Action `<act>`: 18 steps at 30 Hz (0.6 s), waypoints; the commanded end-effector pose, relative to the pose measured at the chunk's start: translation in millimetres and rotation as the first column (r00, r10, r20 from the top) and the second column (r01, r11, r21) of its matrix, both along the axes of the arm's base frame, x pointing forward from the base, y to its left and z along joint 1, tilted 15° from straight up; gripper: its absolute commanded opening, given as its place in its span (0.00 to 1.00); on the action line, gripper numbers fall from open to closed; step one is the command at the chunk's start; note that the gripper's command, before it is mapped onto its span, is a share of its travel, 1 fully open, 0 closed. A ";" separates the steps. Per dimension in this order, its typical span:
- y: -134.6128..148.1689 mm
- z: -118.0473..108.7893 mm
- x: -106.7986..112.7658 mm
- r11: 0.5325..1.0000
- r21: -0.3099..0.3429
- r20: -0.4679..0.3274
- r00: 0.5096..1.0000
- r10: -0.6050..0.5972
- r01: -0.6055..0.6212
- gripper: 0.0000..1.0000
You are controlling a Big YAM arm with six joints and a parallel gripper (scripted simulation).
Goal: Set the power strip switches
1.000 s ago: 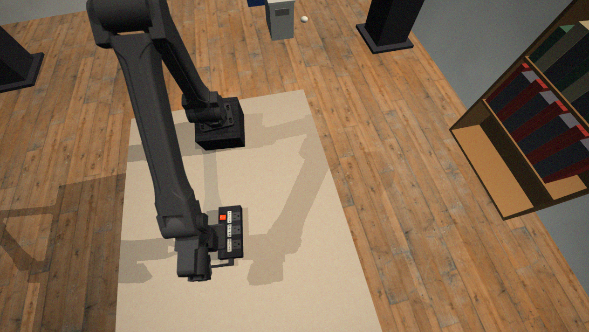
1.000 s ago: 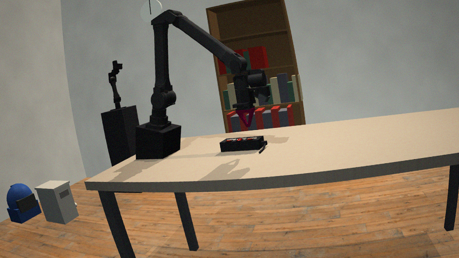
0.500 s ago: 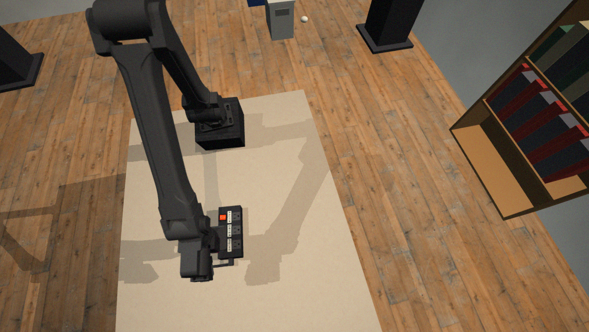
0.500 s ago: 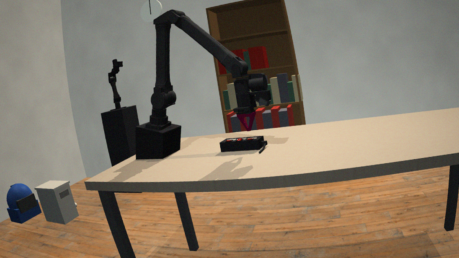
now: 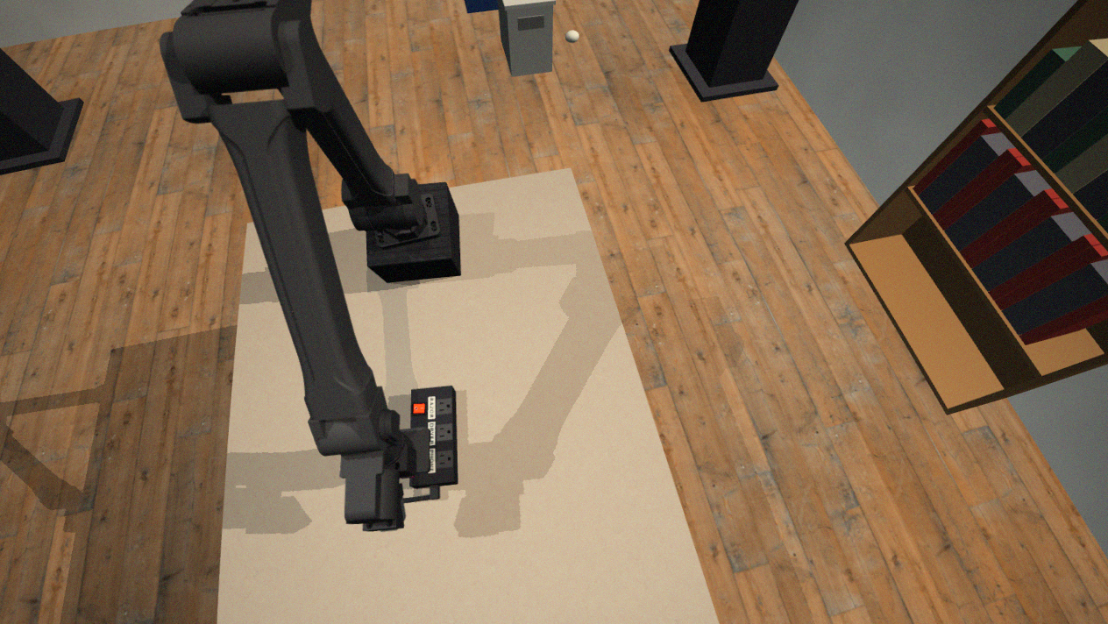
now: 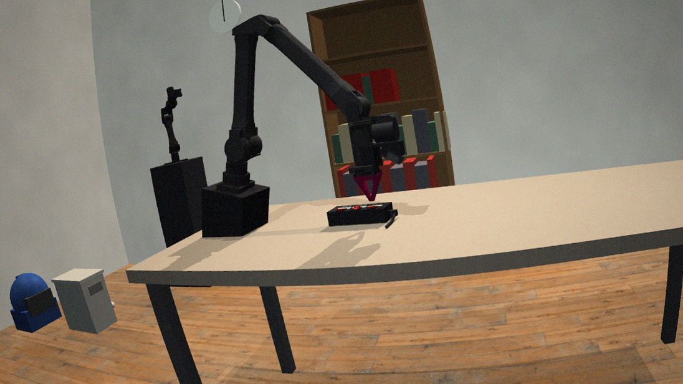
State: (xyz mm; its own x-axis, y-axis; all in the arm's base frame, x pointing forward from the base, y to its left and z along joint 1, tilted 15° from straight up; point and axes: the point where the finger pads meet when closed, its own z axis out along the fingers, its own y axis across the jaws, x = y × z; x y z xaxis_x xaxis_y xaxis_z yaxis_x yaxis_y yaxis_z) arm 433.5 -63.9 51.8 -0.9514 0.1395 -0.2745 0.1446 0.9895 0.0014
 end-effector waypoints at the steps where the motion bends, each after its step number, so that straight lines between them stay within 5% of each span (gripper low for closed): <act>1: 1.6 -5.4 1.0 1.000 0.003 0.002 1.000 0.001 -0.001 0.00; 18: 1.5 -7.4 2.3 1.000 0.002 0.005 1.000 0.001 -0.001 0.00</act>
